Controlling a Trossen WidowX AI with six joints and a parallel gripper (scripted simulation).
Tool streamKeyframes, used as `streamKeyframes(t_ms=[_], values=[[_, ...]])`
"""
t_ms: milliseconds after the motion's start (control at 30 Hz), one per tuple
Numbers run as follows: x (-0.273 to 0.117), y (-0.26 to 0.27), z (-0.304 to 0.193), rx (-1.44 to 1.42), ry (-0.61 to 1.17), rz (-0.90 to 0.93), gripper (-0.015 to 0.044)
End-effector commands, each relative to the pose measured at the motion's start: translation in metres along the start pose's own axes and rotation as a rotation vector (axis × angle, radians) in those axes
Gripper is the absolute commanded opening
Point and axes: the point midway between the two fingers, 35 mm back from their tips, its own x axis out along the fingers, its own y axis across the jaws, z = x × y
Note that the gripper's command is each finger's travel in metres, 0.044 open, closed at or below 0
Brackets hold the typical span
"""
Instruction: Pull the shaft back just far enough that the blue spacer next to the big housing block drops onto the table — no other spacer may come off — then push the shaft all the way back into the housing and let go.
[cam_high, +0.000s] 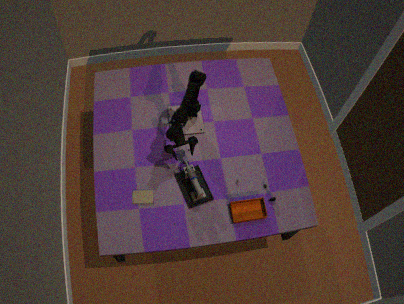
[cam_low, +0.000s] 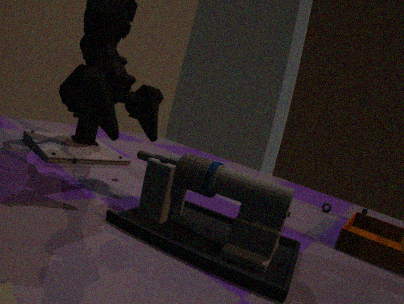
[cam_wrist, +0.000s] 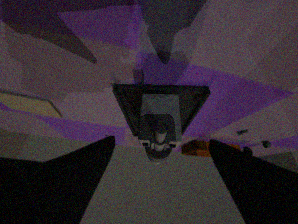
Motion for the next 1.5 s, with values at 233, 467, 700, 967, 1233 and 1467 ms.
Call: streamKeyframes(t_ms=[233, 467, 700, 967, 1233, 1467], values=[[0.001, -0.001, 0.0, 0.007, 0.003, -0.004, 0.044], [0.001, -0.001, 0.0, 0.007, 0.003, -0.004, 0.044], [0.001, -0.001, 0.0, 0.007, 0.003, -0.004, 0.044], [0.003, 0.001, -0.003, 0.012, -0.021, -0.007, 0.044], [0.02, 0.005, -0.026, 0.037, -0.33, -0.026, 0.044], [0.02, 0.002, -0.039, 0.024, -0.623, -0.021, 0.044]])
